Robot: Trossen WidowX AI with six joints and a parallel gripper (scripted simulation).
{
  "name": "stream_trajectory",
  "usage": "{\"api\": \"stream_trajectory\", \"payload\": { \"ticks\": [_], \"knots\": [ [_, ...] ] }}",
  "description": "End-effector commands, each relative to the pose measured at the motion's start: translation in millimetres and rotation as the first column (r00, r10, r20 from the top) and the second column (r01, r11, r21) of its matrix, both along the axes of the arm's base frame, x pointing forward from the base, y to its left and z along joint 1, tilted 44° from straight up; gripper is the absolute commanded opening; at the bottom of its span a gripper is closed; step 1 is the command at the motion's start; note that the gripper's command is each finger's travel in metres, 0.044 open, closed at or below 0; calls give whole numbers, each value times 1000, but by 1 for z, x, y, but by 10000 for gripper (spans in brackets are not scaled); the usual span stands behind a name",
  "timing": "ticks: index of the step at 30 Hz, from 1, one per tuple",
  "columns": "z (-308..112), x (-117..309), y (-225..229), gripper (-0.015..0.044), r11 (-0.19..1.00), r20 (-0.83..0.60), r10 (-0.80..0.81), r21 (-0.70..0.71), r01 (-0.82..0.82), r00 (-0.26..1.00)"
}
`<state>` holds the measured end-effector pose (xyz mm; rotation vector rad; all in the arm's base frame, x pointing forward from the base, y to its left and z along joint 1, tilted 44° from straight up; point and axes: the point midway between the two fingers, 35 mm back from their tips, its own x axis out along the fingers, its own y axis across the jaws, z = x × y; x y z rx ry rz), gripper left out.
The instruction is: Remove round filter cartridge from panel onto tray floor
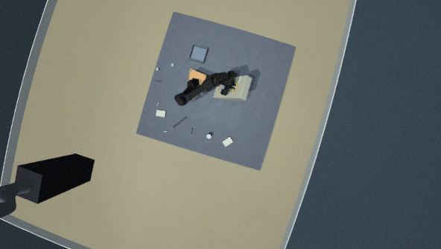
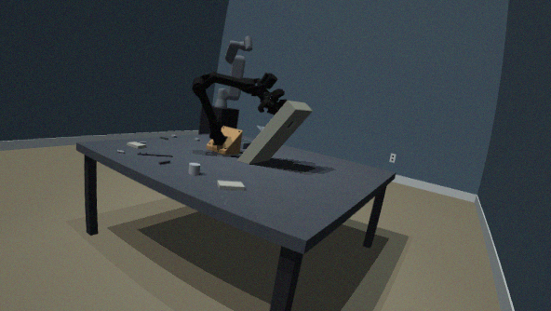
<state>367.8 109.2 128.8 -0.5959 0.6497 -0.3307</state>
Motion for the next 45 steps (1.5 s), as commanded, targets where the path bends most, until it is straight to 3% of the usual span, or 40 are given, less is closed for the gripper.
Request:
{"api": "stream_trajectory", "payload": {
  "ticks": [1,21,34,45],
  "knots": [
    [-3,2,-2,95,1000,-8,3,-1,-3,1000],
    [-5,6,-5,95,1000,-8,3,-1,-3,1000],
    [-2,3,-1,0,1000,3,2,-2,-2,1000],
    [-6,7,-5,0,958,126,-169,256,133,978]
  ]
}}
